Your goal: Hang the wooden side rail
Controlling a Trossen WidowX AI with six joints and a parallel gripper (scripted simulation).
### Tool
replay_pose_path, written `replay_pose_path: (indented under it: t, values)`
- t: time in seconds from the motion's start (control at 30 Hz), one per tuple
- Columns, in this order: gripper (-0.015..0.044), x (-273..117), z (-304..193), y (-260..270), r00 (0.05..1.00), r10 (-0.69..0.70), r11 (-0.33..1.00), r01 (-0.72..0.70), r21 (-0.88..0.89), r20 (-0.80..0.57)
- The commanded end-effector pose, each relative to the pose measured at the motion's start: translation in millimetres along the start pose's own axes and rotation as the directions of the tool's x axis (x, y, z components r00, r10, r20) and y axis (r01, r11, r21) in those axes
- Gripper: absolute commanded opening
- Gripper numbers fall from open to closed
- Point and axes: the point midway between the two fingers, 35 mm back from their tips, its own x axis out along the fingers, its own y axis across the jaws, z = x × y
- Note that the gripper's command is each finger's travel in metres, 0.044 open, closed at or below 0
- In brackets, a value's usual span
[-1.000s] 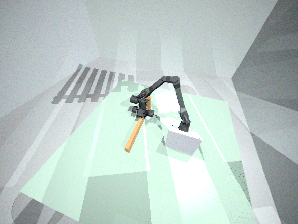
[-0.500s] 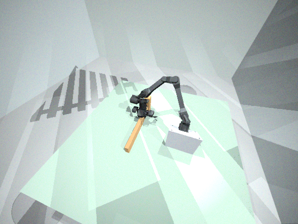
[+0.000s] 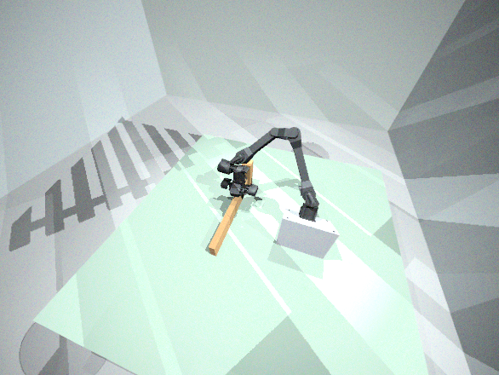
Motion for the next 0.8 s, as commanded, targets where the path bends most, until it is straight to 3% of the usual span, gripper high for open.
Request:
replay_pose_path:
  t: [0.0,0.3,0.47,0.77]
  values:
    - [0.0079,0.0,0.0,0.0,1.0,0.0,1.0,0.0,0.0,0.0]
    - [0.0315,0.0,0.0,0.0,1.0,0.0,1.0,0.0,0.0,0.0]
    - [0.044,-24.5,0.4,-0.5,1.0,-0.004,1.0,0.004,0.002,-0.002]
    - [0.044,-39.9,5.8,0.0,1.0,-0.006,1.0,0.006,0.004,-0.003]
